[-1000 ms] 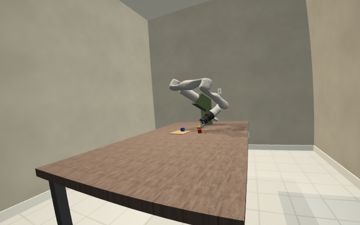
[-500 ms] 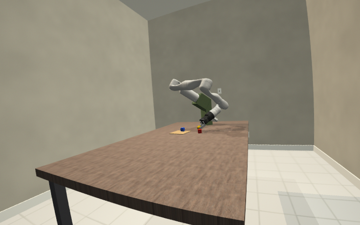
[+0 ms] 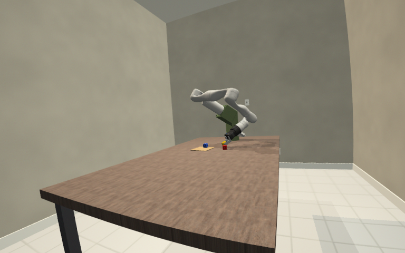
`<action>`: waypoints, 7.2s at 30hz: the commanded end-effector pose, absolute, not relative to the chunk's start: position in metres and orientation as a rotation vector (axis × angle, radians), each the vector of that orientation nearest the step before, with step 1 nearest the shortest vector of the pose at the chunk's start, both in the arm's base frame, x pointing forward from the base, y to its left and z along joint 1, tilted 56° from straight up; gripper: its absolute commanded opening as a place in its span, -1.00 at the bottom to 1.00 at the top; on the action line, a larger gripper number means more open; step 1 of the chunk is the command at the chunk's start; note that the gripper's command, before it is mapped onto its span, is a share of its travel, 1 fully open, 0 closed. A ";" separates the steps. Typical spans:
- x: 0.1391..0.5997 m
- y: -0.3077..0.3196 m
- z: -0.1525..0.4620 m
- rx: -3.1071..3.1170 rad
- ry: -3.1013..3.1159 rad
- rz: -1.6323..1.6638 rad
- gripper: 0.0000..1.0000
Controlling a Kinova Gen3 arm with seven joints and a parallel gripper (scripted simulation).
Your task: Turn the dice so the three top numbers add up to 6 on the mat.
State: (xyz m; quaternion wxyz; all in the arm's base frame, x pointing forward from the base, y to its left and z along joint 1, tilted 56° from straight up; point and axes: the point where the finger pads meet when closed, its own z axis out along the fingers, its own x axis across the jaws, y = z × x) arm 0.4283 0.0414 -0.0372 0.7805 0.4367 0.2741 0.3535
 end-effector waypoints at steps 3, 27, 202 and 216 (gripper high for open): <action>0.428 0.042 -0.037 0.944 0.592 0.765 0.14; 0.433 0.038 -0.041 0.944 0.592 0.765 0.14; 0.384 0.112 -0.020 1.110 0.669 0.715 0.74; 0.408 0.117 0.010 1.525 0.857 0.563 0.74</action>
